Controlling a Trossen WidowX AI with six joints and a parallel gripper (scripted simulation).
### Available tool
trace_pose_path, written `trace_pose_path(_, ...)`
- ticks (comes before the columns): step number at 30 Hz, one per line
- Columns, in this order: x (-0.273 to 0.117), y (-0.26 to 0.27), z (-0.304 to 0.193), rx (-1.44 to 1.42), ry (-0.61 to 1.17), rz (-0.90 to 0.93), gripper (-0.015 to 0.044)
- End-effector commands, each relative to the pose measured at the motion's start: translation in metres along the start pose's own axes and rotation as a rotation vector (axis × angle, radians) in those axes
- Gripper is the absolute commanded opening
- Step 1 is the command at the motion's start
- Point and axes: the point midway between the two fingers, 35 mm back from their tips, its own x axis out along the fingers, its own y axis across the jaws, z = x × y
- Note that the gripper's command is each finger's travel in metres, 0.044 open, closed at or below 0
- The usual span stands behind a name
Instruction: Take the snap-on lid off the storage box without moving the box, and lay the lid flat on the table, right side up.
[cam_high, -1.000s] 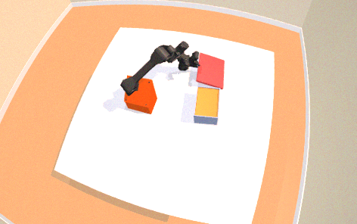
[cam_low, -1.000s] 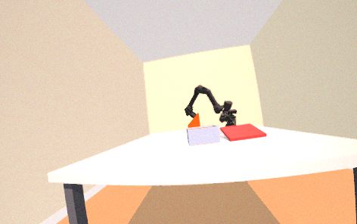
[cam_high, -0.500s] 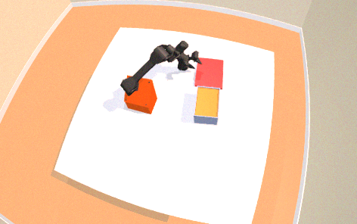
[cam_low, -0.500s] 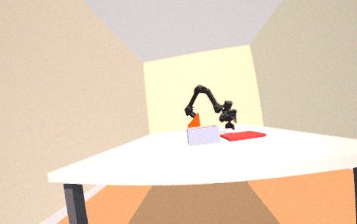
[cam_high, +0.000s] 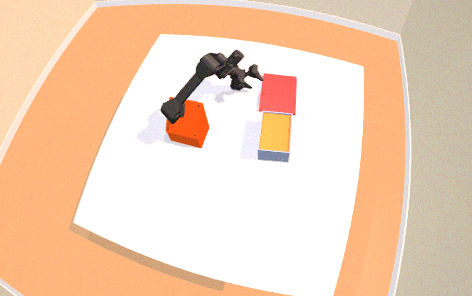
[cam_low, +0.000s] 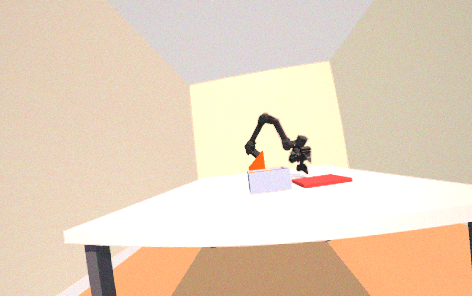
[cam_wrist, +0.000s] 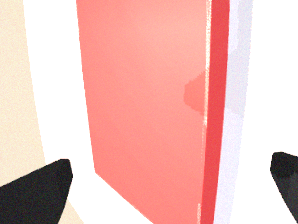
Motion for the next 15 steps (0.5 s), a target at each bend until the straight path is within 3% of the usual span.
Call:
trace_pose_path(1,-0.008,-0.007,0.001,-0.001,-0.004,0.0,0.044)
trace_pose_path(15,-0.029,-0.024,0.0,-0.001,-0.002,-0.001,0.044)
